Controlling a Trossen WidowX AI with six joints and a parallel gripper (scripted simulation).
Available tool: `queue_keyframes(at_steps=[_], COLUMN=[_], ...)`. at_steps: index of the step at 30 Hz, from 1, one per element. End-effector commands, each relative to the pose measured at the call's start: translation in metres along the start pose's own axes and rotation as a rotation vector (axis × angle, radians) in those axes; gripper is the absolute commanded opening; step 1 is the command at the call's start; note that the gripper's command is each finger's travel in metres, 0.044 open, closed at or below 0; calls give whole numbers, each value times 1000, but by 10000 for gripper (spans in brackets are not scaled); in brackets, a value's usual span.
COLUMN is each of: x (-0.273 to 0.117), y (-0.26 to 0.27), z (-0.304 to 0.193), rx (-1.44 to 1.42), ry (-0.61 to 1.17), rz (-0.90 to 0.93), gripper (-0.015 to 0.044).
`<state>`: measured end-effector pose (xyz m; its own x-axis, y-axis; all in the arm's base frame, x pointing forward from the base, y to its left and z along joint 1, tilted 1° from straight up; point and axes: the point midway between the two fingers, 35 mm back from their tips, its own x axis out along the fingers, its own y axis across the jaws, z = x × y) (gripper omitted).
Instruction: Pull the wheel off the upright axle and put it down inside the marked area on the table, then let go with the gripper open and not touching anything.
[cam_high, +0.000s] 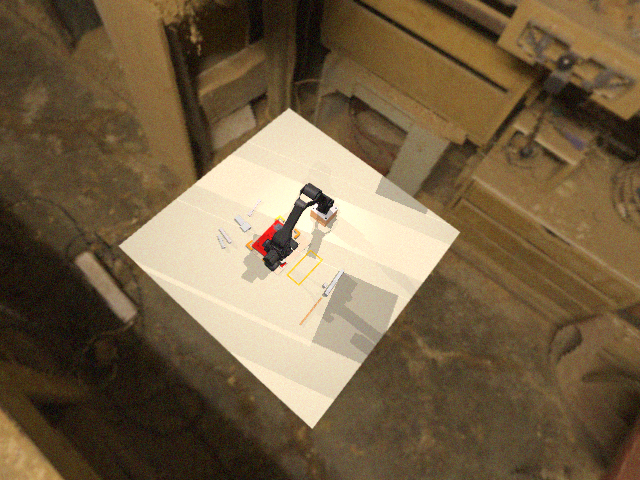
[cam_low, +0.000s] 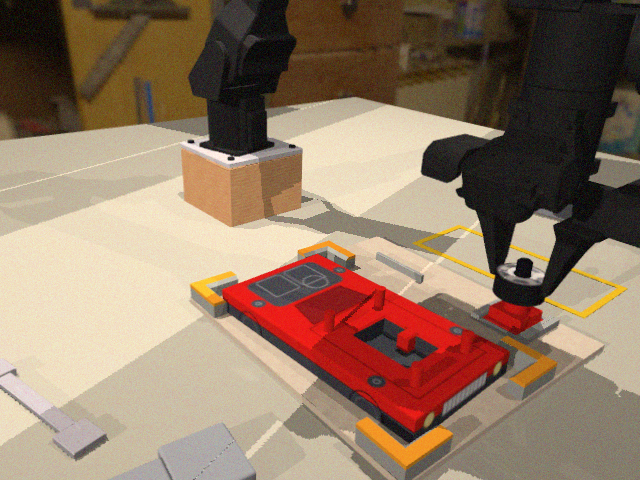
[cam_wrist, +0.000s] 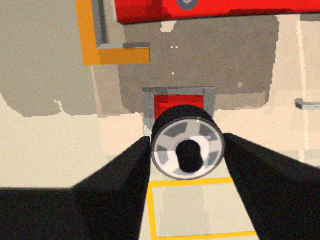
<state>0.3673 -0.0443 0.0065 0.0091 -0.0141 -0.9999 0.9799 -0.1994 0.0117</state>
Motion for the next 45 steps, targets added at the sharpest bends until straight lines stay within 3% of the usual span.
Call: queue_keyframes(at_steps=[1, 45], x=[-2, -17], y=[0, 0], z=[0, 0], rx=[-1, -2], ry=[0, 2], rz=[0, 5], gripper=[0, 0])
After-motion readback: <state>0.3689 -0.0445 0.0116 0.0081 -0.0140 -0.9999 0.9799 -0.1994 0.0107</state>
